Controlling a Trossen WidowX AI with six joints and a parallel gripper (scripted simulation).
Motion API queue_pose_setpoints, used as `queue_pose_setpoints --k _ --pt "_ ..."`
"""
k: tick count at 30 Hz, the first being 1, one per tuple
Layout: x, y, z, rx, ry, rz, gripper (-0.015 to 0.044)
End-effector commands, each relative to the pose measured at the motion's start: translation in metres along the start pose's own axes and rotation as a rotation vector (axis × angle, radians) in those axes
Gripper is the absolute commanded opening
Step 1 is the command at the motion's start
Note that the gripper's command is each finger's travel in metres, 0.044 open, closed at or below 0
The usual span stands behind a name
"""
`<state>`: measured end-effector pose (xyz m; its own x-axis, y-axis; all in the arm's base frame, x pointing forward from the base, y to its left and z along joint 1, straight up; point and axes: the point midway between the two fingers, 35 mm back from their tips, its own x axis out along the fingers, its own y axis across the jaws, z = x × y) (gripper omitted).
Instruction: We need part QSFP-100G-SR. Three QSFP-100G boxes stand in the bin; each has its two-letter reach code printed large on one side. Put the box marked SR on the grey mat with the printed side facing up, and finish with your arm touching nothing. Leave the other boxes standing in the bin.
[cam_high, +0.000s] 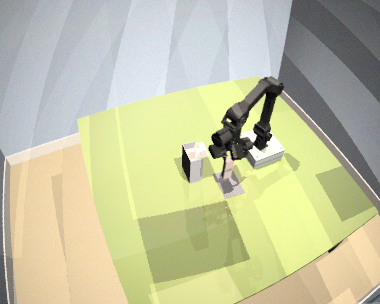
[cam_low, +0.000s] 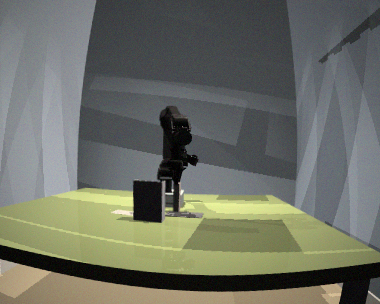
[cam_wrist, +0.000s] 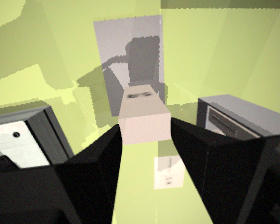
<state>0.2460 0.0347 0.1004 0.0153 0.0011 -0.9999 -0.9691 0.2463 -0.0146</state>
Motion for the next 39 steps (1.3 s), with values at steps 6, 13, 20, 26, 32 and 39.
queue_pose_setpoints --k 6,13,20,26,32,39 --pt "-0.002 -0.002 0.015 0.003 -0.005 -0.001 0.0153" --pt "-0.002 -0.003 0.028 0.003 -0.006 -0.002 0.0153" --pt "-0.003 -0.003 0.04 0.004 -0.008 -0.001 0.0153" --pt "-0.003 -0.001 0.051 0.008 -0.012 0.001 0.0153" --pt "-0.003 0.0 0.061 0.009 -0.013 0.001 0.0153" --pt "-0.003 0.001 0.074 0.006 -0.012 -0.001 0.0153"
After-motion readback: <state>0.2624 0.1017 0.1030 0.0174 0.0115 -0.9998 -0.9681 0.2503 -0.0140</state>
